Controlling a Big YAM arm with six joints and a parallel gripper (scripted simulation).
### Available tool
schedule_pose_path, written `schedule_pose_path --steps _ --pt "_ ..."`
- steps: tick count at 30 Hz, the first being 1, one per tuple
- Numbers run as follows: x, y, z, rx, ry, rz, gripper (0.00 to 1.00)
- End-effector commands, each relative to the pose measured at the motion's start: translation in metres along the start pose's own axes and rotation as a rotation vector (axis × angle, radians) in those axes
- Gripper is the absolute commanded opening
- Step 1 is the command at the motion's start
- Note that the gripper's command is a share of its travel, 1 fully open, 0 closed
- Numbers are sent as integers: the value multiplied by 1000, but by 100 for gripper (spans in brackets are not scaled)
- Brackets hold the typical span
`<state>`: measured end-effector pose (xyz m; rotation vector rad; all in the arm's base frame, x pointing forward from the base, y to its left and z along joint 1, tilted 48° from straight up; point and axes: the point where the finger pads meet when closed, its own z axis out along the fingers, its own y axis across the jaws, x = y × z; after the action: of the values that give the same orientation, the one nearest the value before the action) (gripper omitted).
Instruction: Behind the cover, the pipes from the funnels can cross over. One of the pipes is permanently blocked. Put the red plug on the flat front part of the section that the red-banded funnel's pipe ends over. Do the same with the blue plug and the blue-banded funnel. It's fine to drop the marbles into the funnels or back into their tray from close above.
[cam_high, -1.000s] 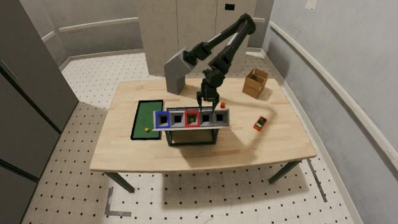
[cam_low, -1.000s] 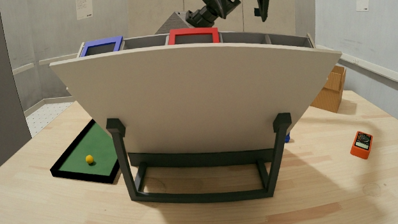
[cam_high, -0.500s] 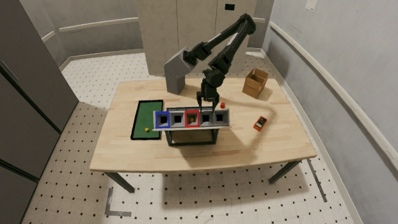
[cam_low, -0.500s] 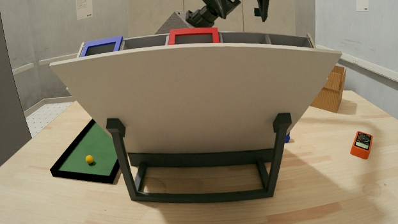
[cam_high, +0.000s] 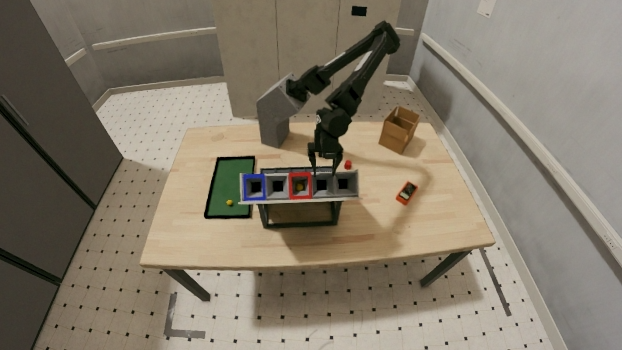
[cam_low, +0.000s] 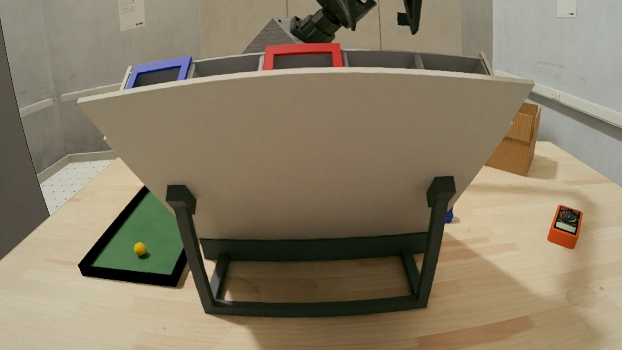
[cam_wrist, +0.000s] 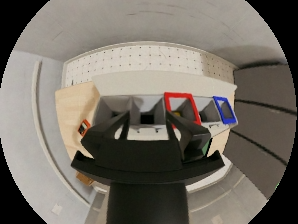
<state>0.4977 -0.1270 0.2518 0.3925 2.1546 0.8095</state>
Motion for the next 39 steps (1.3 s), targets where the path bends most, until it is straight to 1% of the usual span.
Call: schedule_pose_path --steps 1,10,39 --pt "-14 0 -15 4 -23 -13 59" --pt "-22 1 -32 -14 -22 -9 59" --pt "-22 1 -32 -13 -22 -10 59"
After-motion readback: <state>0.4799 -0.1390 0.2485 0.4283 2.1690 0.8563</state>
